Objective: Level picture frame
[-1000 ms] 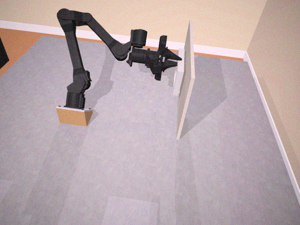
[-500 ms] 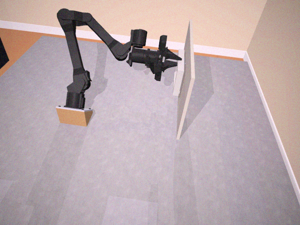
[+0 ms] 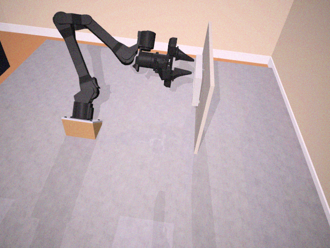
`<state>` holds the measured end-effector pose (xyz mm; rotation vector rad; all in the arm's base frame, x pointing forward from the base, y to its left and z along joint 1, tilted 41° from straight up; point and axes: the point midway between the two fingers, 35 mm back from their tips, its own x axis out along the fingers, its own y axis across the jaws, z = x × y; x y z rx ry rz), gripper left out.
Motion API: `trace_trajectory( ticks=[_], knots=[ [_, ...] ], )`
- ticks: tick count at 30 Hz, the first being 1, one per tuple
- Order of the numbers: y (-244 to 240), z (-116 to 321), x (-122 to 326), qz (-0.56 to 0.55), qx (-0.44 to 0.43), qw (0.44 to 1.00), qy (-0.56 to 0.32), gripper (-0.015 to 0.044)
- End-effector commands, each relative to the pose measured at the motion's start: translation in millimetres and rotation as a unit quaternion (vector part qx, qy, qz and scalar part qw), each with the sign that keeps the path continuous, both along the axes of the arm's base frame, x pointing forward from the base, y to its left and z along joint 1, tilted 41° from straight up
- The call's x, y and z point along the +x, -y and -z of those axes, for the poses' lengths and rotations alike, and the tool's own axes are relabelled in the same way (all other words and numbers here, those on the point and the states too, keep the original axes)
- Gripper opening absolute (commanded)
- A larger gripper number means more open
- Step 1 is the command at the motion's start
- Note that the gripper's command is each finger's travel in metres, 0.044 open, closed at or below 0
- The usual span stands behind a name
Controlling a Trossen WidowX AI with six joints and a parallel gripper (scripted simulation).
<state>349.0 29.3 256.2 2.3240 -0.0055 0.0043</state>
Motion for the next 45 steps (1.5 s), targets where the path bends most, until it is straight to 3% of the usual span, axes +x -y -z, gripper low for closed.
trace_trajectory(
  ticks=[1,6,13,24,45],
  knots=[
    [-1.1,-2.3,-32.0,0.003,0.027,1.000,0.004,0.0260],
    [-0.2,5.2,-70.2,0.006,0.061,0.998,0.006,0.0260],
    [3.4,-3.9,-76.8,0.003,0.066,0.998,0.009,0.0260],
    [27.2,-17.0,-161.3,0.005,0.138,0.990,0.004,0.0260],
    [27.6,-16.8,-162.8,0.005,0.139,0.990,0.004,0.0260]
  ],
)
